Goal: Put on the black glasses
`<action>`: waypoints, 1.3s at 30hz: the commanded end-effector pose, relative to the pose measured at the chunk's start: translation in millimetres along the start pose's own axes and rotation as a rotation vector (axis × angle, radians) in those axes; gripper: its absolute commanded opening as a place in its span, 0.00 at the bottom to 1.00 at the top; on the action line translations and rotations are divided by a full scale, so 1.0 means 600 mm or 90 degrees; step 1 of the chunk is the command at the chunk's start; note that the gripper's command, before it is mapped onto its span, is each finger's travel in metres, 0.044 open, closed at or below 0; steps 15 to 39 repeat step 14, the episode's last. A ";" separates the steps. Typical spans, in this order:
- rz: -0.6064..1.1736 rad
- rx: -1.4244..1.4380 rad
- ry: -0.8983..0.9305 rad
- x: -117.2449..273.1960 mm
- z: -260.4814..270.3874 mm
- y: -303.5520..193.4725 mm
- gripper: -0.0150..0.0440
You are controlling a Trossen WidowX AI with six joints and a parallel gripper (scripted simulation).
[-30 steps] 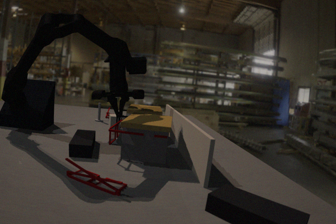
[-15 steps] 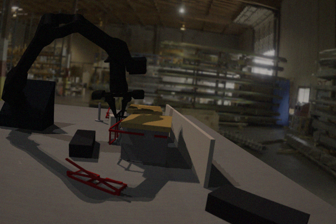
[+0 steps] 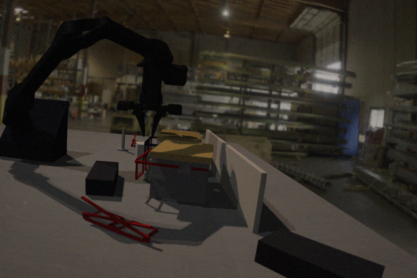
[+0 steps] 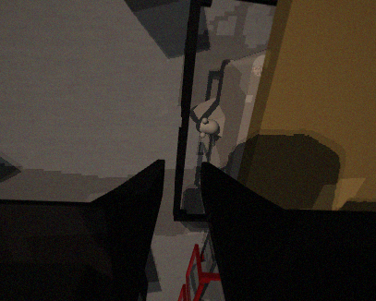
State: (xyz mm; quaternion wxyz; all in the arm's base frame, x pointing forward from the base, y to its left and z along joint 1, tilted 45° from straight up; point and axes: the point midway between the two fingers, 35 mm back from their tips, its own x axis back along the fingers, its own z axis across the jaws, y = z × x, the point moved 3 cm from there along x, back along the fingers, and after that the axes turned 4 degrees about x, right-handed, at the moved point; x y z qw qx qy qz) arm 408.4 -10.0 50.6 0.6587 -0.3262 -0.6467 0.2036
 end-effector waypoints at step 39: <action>0.008 0.000 0.010 0.027 0.086 0.007 0.44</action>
